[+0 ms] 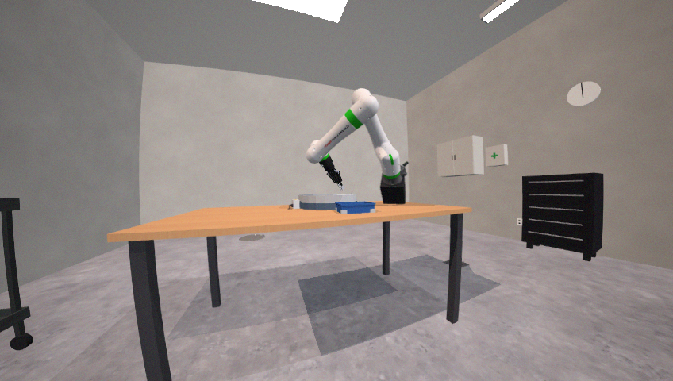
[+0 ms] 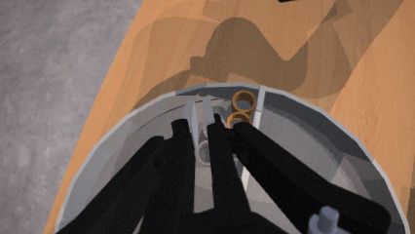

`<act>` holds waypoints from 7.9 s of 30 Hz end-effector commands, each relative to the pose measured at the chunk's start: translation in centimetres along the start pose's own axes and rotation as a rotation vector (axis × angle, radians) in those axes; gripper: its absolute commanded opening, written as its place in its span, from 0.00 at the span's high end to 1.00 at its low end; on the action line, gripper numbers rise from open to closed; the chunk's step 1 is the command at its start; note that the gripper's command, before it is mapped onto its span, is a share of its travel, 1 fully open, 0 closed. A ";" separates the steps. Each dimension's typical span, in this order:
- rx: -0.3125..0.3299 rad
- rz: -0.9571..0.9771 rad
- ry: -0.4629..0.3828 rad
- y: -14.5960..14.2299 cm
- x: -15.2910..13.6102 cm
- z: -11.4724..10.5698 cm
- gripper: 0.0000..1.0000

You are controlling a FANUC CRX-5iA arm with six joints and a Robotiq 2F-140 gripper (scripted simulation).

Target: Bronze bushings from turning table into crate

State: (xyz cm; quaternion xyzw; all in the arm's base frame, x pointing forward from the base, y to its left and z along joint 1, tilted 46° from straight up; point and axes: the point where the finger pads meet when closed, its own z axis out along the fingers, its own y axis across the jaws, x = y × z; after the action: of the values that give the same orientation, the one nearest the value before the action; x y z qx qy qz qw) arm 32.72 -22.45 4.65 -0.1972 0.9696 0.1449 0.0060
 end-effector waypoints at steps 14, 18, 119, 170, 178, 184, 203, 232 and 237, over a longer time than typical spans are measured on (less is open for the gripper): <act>0.000 0.000 0.000 0.0 -1.4 1.7 0.94; 0.000 0.000 0.000 0.0 -1.5 1.8 0.94; 0.000 0.000 0.000 0.0 -3.0 3.6 0.94; 0.000 0.000 0.000 0.0 -3.0 3.6 1.00; 0.000 0.000 0.000 0.0 -3.0 3.6 1.00; 0.000 0.000 0.000 0.0 -3.0 3.6 1.00; 0.000 0.000 0.000 0.0 -1.1 1.3 1.00; 0.000 0.000 0.000 0.0 1.3 -1.6 1.00; 0.000 0.000 0.000 0.0 1.3 -1.6 1.00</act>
State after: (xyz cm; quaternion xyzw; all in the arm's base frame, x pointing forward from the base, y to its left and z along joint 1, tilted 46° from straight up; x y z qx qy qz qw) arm 31.58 -23.41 6.07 -0.1972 0.9696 0.1449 0.0060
